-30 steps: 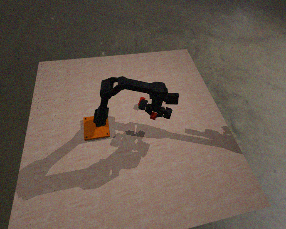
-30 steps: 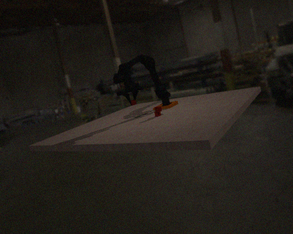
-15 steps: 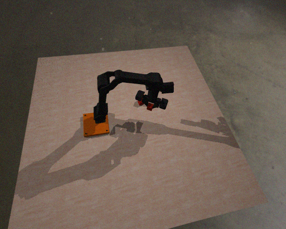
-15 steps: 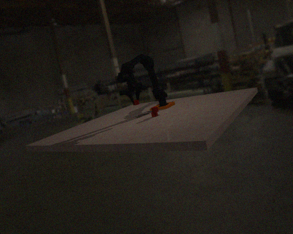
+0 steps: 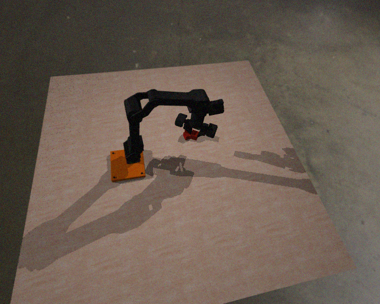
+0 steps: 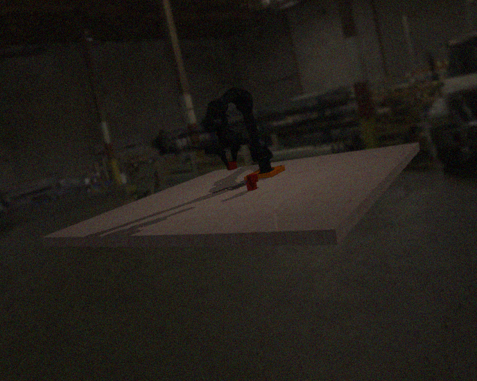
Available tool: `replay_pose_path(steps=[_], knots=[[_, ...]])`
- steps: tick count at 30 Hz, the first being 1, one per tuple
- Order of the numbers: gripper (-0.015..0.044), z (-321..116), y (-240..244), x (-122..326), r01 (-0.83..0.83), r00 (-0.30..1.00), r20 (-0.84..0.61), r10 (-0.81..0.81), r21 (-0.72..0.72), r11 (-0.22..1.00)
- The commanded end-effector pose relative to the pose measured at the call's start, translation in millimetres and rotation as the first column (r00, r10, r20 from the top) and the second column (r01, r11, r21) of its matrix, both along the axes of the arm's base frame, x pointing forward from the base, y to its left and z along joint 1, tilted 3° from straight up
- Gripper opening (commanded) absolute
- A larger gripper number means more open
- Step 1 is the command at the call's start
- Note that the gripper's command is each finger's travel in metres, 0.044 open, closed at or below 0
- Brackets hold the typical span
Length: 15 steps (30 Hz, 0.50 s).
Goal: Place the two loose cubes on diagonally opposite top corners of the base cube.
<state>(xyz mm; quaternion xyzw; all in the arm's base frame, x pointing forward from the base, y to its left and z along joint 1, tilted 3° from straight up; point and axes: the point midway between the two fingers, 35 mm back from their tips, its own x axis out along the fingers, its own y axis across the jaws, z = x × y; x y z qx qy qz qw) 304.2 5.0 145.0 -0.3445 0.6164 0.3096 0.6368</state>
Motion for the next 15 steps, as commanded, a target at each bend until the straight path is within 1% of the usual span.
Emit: replay_pose_path(steps=[1,15], knots=[[0.0105,-1,10,-4,0.004,1.0,0.006,-0.004,-0.003,1.0],[0.0105,-7,46,-21,0.004,1.0,0.005,-0.004,-0.002,1.0]])
